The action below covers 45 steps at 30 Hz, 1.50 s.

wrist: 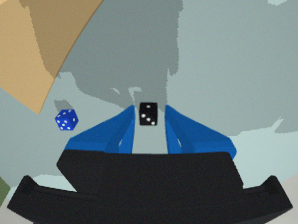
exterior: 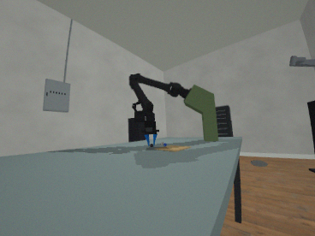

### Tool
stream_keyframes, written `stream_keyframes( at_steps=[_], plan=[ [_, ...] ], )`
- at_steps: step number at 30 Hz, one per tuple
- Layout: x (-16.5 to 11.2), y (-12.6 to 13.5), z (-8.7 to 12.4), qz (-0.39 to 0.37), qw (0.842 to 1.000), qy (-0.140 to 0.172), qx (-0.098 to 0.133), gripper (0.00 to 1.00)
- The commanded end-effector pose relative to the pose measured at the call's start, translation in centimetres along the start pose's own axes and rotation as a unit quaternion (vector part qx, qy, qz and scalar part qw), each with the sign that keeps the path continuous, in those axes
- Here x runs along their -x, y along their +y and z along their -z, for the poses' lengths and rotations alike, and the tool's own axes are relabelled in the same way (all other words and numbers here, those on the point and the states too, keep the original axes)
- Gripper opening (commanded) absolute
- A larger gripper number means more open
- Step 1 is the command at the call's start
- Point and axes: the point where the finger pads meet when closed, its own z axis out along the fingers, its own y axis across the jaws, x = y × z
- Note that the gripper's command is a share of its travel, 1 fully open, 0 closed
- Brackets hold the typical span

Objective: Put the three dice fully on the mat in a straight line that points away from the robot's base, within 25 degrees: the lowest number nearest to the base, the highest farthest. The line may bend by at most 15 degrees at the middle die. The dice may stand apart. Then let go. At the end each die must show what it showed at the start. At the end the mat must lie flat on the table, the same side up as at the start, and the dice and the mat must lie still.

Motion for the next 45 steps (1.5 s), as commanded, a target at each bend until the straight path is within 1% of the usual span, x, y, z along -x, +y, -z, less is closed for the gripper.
stream_keyframes(
  at_steps=[1, 27, 28, 45],
  plan=[
    [-0.42, -1.10, -0.29, -0.008, 1.000, 0.001, -0.009, 0.30],
    [-0.42, -1.10, -0.29, -0.008, 1.000, 0.001, -0.009, 0.30],
    [-0.42, -1.10, -0.29, -0.008, 1.000, 0.001, -0.009, 0.11],
    [-0.42, -1.10, -0.29, -0.009, 1.000, 0.001, -0.009, 0.11]
  ],
)
